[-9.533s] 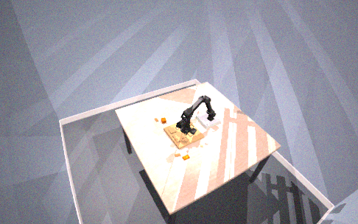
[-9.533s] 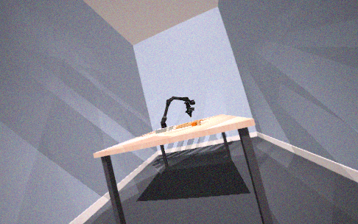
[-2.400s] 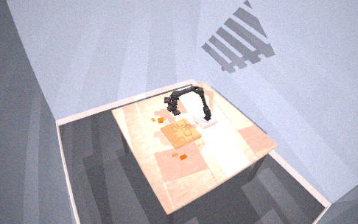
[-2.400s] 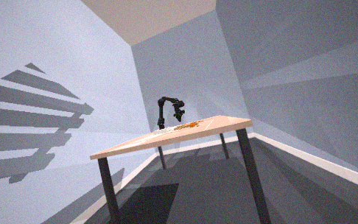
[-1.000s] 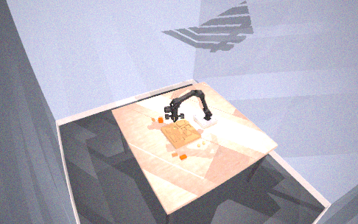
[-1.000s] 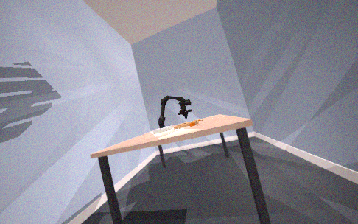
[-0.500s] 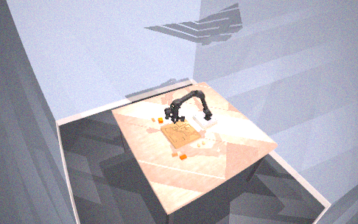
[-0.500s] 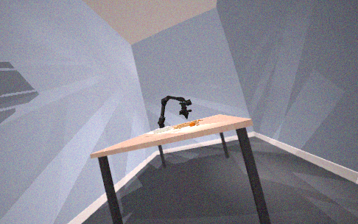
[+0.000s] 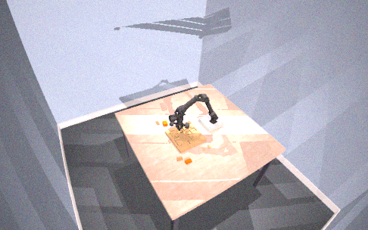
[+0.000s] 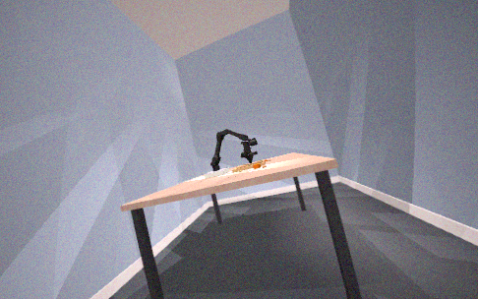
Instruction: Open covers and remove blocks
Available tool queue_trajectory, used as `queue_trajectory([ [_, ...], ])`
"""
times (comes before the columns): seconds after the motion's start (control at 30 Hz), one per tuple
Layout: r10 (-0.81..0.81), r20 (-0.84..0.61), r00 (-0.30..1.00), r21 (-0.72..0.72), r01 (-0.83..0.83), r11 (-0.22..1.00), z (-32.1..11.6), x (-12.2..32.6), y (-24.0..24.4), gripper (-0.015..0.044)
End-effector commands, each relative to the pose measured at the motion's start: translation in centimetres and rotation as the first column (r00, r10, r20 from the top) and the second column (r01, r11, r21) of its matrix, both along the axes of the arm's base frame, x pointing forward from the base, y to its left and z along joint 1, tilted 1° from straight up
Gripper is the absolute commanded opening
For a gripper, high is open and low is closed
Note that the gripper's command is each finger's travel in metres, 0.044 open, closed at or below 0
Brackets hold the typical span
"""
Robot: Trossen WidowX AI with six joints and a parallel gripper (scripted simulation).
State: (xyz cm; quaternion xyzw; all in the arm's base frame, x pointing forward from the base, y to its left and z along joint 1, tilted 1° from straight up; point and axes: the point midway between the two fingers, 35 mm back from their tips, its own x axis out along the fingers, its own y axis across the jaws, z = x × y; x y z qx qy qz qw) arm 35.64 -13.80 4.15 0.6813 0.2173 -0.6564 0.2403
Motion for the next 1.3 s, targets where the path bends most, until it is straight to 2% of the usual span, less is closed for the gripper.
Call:
queue_trajectory([
  [0.0,-0.003,0.002,1.0,-0.001,0.003,1.0,-0.4,0.1,-0.1,0.0],
  [0.93,0.012,0.002,1.0,-0.001,-0.012,1.0,-1.7,-0.3,1.1,0.0],
  [1.0,0.088,0.0,0.996,-0.004,-0.088,0.996,-1.7,-0.3,1.1,0.0],
  [1.1,0.312,-0.006,0.95,-0.013,-0.312,0.95,-1.7,-0.3,1.1,0.0],
  [1.17,0.493,-0.014,0.87,-0.02,-0.493,0.87,-1.7,-0.3,1.1,0.0],
  [1.27,0.728,-0.027,0.685,-0.027,-0.728,0.685,-1.7,-0.3,1.1,0.0],
])
